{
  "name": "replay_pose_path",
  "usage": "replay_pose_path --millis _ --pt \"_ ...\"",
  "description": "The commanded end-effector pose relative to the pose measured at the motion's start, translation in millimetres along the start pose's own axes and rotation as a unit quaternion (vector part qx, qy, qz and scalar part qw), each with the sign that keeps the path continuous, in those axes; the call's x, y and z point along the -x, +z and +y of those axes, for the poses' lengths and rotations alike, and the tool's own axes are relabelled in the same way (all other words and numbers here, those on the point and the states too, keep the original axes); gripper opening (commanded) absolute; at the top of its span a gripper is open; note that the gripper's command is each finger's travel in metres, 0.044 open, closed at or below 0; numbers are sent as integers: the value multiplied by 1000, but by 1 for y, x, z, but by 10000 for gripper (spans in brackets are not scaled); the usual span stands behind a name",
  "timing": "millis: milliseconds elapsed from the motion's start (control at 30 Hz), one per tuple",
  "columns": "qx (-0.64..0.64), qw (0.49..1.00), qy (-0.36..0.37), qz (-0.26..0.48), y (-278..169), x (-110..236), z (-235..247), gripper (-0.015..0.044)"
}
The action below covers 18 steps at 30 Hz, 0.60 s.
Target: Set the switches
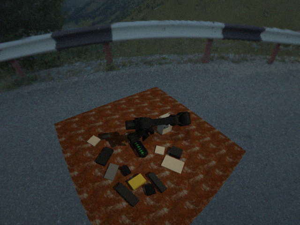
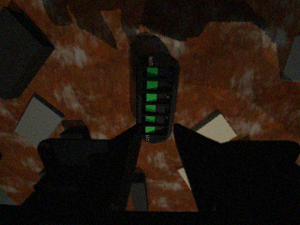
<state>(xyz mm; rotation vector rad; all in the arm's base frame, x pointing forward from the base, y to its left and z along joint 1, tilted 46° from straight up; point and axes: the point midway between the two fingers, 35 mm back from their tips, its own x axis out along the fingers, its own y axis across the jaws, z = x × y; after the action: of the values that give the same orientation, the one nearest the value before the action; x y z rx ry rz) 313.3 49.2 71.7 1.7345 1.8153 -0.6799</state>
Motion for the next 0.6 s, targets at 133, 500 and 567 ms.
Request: replay_pose_path --millis 133,500,567 --pt "0 1000 0 0 0 0 0 368" --pt "-11 1000 -4 -5 2 -38 -29 282" --pt "-16 1000 -5 -7 2 -53 -42 230"
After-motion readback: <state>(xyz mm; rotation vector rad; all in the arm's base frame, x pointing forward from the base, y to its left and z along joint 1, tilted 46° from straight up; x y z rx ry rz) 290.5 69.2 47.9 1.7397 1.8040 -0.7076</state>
